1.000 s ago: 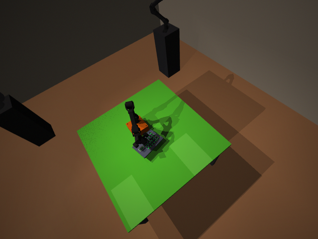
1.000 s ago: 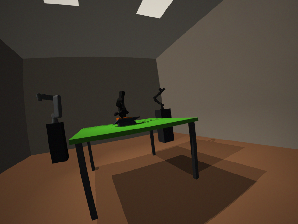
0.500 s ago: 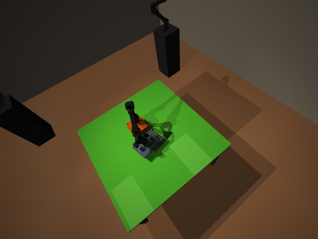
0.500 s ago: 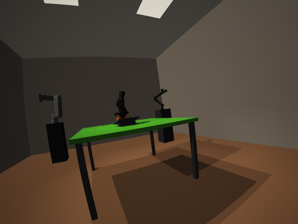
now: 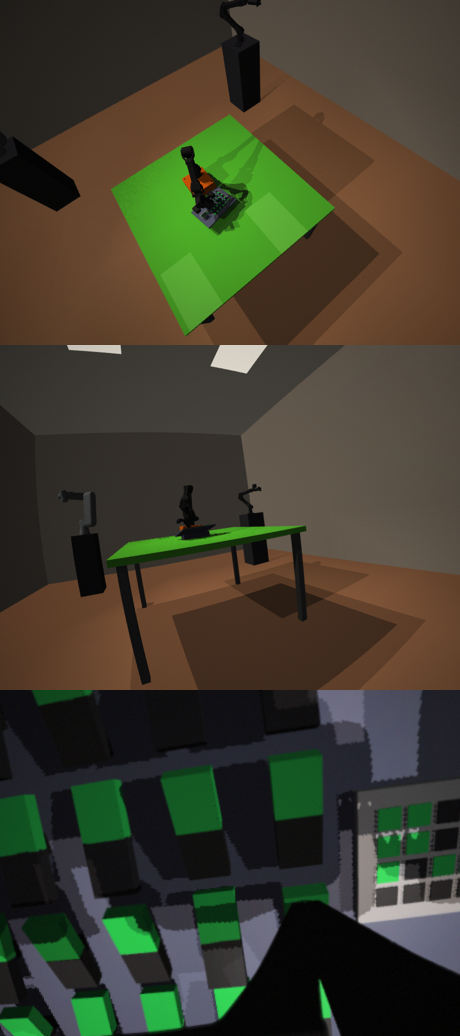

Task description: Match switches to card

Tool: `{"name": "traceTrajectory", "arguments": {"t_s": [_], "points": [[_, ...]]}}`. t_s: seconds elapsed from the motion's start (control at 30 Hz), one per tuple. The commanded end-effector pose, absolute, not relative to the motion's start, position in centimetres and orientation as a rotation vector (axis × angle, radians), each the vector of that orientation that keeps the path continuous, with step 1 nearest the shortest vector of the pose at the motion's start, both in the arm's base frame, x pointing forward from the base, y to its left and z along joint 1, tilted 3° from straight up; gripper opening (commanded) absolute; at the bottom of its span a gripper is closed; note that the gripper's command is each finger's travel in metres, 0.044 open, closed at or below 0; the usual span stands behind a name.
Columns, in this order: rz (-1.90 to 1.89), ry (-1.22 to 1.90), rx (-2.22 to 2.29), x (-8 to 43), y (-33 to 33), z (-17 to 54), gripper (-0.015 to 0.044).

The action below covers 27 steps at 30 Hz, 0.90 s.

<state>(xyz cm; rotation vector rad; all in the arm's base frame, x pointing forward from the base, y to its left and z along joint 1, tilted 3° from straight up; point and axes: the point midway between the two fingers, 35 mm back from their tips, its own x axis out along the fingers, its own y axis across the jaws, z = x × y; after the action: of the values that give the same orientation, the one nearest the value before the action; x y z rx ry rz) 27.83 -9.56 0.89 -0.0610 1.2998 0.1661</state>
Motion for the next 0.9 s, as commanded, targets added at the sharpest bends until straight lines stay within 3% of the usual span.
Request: {"name": "traceTrajectory", "arguments": {"t_s": [0.0, 0.87], "points": [[0.162, 1.3, -0.061, 27.85, -9.59, 0.82, 0.0], [0.162, 1.3, -0.061, 27.95, -9.56, 0.49, 0.0]]}}
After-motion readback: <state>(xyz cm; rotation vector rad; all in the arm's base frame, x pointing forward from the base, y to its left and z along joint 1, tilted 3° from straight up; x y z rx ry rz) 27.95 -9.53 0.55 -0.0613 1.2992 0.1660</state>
